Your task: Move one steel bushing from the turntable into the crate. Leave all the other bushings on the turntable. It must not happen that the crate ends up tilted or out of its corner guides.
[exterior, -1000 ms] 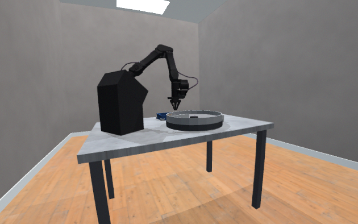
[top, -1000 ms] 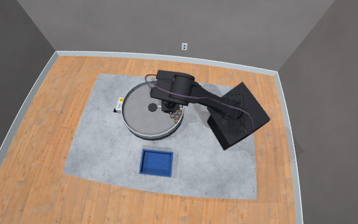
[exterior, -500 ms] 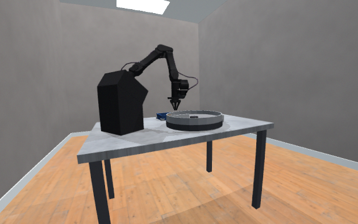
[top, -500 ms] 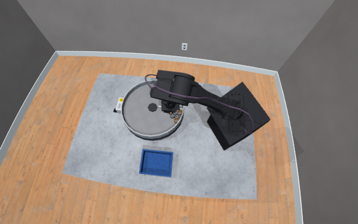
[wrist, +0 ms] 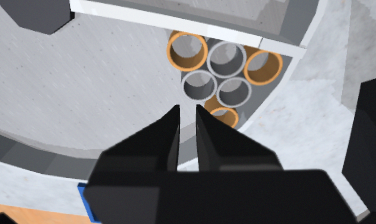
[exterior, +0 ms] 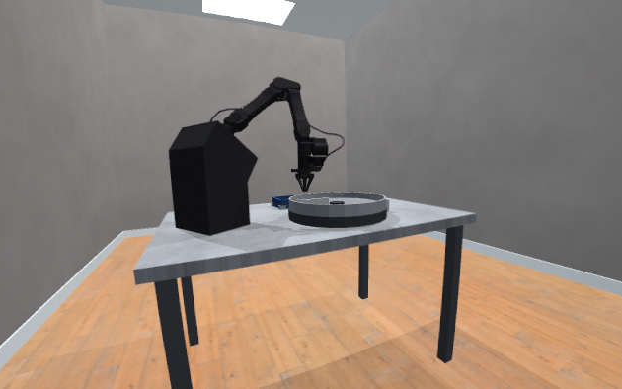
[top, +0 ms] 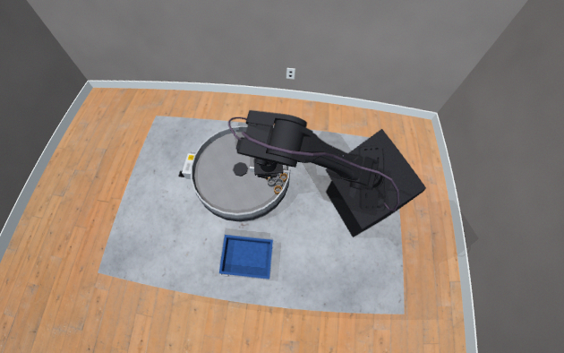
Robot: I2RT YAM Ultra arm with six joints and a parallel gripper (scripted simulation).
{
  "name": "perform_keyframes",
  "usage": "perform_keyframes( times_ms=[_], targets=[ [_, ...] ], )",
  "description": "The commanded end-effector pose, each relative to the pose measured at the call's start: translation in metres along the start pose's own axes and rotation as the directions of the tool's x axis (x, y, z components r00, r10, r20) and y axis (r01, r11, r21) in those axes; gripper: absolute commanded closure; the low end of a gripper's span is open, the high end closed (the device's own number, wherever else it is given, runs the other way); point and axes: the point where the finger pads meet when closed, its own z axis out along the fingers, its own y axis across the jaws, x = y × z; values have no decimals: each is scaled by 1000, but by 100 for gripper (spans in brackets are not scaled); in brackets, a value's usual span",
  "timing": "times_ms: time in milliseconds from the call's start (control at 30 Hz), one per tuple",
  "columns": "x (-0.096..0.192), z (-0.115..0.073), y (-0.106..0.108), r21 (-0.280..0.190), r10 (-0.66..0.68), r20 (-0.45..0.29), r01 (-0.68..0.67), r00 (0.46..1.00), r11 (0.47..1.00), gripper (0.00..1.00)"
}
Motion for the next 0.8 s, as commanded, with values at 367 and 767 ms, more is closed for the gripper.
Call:
perform_keyframes(
  times_ms=[367, 767],
  targets=[
    [-13, -14, 18, -40, -6, 39, 8, 999, 999, 87],
    [-13, -14, 18, -40, -6, 39, 8, 999, 999, 87]
  ],
)
